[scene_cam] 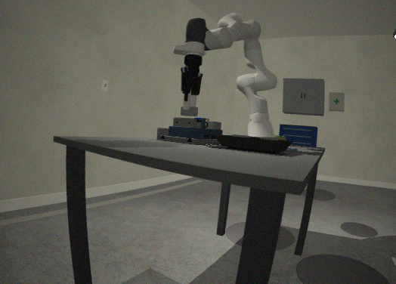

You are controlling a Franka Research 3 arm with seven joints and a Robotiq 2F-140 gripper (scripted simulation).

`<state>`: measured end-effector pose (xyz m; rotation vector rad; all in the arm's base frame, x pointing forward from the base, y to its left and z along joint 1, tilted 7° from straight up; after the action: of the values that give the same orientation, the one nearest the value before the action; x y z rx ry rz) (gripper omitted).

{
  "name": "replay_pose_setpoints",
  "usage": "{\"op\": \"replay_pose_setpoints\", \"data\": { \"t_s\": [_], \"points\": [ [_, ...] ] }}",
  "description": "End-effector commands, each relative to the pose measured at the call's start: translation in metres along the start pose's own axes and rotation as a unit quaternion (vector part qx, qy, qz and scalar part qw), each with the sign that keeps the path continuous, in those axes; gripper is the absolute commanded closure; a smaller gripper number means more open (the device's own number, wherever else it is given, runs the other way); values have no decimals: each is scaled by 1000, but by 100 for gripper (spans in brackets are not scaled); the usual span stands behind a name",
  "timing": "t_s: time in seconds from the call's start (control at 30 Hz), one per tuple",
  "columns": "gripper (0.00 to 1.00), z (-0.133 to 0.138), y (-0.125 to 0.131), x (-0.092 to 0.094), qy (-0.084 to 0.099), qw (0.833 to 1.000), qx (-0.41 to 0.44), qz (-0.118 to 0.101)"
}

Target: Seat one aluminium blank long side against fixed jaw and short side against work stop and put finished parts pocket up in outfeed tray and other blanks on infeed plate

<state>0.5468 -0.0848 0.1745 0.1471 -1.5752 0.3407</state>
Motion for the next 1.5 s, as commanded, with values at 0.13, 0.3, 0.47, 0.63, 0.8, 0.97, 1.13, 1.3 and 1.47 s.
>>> {"op": "replay_pose_setpoints", "data": {
  "t_s": [0.13,0.3,0.47,0.63,0.8,0.97,1.13,1.3,1.47],
  "points": [
    [100,-2,-2,-3,-5,1000,1,0],
    [100,-2,-2,-4,-5,1000,1,0],
    [100,-2,-2,-5,-5,1000,1,0],
    [100,-2,-2,-5,-5,1000,1,0],
    [100,-2,-2,-5,-5,1000,1,0],
    [100,-2,-2,-5,-5,1000,1,0],
    [100,-2,-2,-5,-5,1000,1,0],
    [100,-2,-2,-5,-5,1000,1,0],
    [100,-2,-2,-5,-5,1000,1,0]
  ]
}}
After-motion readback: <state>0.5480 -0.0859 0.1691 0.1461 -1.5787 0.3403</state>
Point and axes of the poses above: the point where the finger pads meet when closed, its own x axis back along the fingers, its own z axis across the jaws, y = z × x, the point moved 1 cm from there along x, back along the fingers, and after that the axes turned 14 degrees about x, right-handed, at the moved point
